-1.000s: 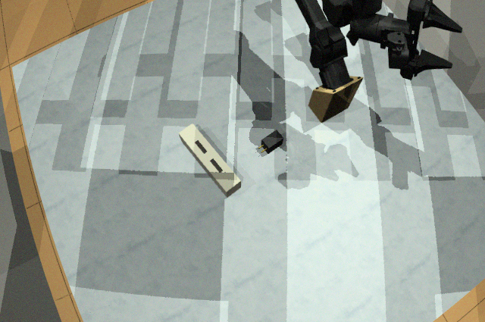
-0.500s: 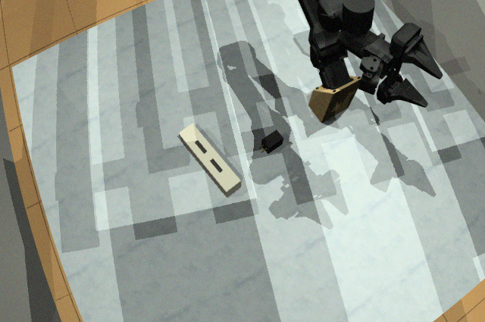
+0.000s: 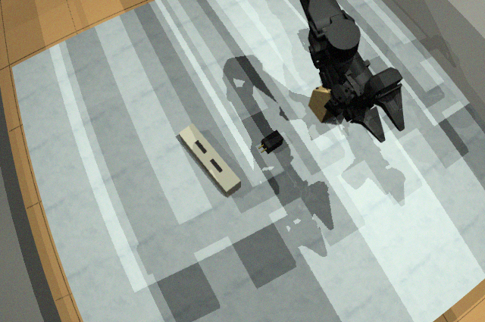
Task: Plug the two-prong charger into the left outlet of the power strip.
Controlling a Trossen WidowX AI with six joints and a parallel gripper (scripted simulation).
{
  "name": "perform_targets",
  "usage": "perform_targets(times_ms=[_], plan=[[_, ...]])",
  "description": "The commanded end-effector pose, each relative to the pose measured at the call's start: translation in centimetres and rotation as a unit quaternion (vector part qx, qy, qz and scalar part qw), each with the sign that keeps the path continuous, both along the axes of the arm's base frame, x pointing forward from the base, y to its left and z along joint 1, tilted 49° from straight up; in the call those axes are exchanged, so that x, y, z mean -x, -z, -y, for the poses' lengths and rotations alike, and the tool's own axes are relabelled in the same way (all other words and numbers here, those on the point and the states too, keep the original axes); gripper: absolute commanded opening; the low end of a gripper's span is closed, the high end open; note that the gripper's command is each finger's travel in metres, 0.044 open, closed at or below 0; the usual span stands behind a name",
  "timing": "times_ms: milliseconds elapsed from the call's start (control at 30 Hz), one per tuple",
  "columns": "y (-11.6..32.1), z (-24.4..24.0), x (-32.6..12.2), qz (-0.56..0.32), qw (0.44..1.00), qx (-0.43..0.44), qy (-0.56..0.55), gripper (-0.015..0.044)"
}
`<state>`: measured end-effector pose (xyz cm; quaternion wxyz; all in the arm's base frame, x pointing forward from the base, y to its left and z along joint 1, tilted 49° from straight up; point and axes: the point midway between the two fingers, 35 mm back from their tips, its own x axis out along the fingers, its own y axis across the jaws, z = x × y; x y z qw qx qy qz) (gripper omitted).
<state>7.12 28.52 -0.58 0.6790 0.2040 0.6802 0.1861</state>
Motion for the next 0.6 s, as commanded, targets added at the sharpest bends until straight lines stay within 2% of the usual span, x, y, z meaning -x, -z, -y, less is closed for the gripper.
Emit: perform_targets(times_ms=[0,567], plan=[[0.9,1.0,-1.8,0.023,0.999,0.039,0.014,0.0440],[3.7,8.9,-8.6,0.089,0.962,0.254,0.052,0.0440]])
